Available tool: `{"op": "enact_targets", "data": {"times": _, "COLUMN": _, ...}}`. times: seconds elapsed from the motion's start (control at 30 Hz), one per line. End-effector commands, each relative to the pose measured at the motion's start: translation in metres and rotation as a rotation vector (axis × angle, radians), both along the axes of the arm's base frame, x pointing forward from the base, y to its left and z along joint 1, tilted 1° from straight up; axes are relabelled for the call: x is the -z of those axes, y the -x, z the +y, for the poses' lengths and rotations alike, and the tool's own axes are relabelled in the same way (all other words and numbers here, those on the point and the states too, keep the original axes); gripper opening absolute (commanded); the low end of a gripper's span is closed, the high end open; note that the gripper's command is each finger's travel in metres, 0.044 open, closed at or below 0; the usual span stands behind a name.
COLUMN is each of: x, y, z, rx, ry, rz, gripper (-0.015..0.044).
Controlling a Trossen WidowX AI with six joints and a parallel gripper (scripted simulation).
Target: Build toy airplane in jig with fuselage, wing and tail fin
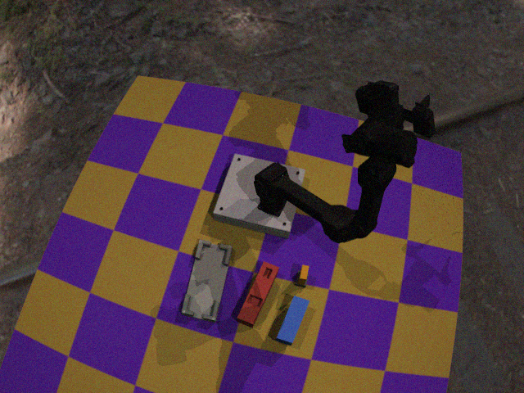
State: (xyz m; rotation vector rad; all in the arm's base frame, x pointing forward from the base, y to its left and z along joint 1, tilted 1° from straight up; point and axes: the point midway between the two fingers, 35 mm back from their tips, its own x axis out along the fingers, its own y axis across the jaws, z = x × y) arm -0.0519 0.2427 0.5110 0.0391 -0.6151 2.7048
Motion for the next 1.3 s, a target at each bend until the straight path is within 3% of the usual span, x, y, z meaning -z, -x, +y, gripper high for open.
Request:
{"op": "enact_targets", "data": {"times": 0.0, "x": 0.000, "y": 0.000, "z": 0.000, "rx": 0.000, "ry": 0.000, "rz": 0.000, "gripper": 0.0426}}
{"op": "enact_targets", "data": {"times": 0.13, "x": -0.006, "y": 0.011, "z": -0.014, "rx": -0.045, "ry": -0.023, "rz": 0.010, "gripper": 0.0440}}
{"op": "enact_targets", "data": {"times": 0.3, "x": -0.021, "y": 0.045, "z": -0.069, "rx": -0.212, "ry": -0.100, "rz": 0.041, "gripper": 0.0440}}
{"op": "enact_targets", "data": {"times": 0.5, "x": -0.032, "y": 0.079, "z": -0.161, "rx": -0.504, "ry": -0.177, "rz": 0.068, "gripper": 0.0440}}
{"op": "enact_targets", "data": {"times": 0.7, "x": -0.030, "y": 0.080, "z": -0.263, "rx": -0.831, "ry": -0.246, "rz": 0.075, "gripper": 0.0440}}
{"op": "enact_targets", "data": {"times": 0.97, "x": -0.002, "y": 0.027, "z": -0.386, "rx": -1.286, "ry": -0.345, "rz": 0.036, "gripper": 0.0440}}
{"op": "enact_targets", "data": {"times": 1.27, "x": 0.059, "y": -0.091, "z": -0.468, "rx": -1.779, "ry": -0.502, "rz": -0.087, "gripper": 0.0440}}
